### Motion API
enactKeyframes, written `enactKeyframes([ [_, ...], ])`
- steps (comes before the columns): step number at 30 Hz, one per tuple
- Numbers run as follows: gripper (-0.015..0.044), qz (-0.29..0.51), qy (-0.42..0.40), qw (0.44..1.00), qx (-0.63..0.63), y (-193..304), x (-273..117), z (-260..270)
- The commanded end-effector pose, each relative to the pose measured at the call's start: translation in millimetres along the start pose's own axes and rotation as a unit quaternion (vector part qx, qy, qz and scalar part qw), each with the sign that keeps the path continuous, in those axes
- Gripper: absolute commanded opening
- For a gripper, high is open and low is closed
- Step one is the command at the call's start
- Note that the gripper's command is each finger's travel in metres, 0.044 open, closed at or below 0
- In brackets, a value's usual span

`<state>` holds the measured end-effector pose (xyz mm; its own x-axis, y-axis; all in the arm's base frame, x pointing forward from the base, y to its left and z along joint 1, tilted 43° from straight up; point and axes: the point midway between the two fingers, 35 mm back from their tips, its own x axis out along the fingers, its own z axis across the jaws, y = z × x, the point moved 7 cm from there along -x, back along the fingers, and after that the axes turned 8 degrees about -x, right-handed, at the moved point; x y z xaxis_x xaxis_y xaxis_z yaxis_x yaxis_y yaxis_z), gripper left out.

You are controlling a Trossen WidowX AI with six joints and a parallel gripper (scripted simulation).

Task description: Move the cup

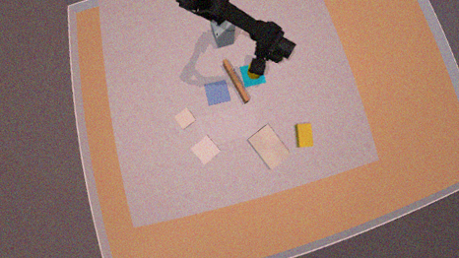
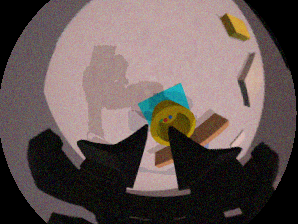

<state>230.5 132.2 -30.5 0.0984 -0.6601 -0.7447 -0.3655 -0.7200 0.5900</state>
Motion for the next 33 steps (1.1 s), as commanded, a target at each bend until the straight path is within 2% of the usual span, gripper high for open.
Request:
enactKeyframes([
  [1, 0.0147, 0.000, -0.002, 1.000, 0.001, -0.3, -6.6, 0.0],
  [10, 0.0147, 0.001, -0.002, 1.000, 0.001, -0.7, -19.9, -1.1],
  [21, 0.0435, 0.000, 0.000, 1.000, 0.000, -1.2, -20.4, -1.3],
  [33, 0.0440, 0.000, -0.002, 1.000, 0.000, -3.6, -69.0, -3.7],
])
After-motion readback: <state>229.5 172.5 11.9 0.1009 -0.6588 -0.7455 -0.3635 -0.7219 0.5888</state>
